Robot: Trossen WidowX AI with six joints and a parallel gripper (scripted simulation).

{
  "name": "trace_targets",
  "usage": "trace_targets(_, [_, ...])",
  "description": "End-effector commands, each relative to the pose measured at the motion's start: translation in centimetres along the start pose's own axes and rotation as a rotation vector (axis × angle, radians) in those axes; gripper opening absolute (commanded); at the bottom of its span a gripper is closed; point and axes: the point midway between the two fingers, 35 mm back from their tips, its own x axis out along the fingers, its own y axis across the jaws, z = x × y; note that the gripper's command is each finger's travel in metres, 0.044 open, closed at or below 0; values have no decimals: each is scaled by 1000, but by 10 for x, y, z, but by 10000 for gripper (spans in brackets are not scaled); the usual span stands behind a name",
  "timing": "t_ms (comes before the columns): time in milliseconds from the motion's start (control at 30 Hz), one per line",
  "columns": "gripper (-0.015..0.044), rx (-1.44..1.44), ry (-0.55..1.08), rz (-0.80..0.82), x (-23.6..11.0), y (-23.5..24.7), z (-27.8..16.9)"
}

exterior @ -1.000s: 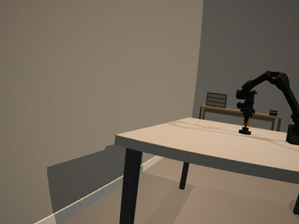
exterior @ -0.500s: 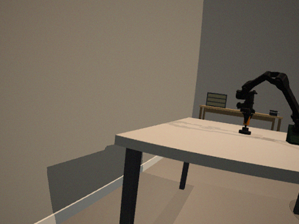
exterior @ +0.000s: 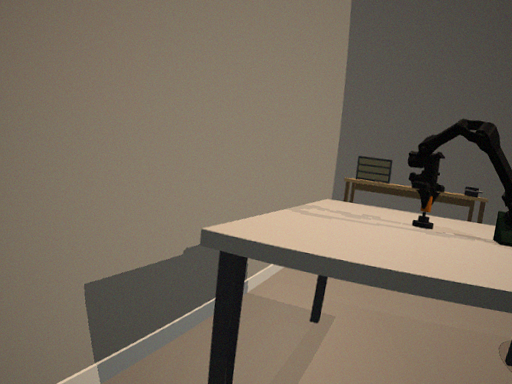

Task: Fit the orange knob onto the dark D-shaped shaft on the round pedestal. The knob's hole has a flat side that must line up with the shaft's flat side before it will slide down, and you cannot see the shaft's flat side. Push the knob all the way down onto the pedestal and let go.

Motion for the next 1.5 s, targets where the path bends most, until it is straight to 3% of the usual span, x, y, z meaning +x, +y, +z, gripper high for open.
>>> trace_targets(0, [0, 11, -5, -3, 0, 1, -2])
trace_targets(933, [0, 10, -5, -3, -1, -1, 3])
trace_targets(1167, [0, 209, -6, -3, -3, 0, 5])
trace_targets(1467, [0, 220, -6, -3, 2, 1, 5])
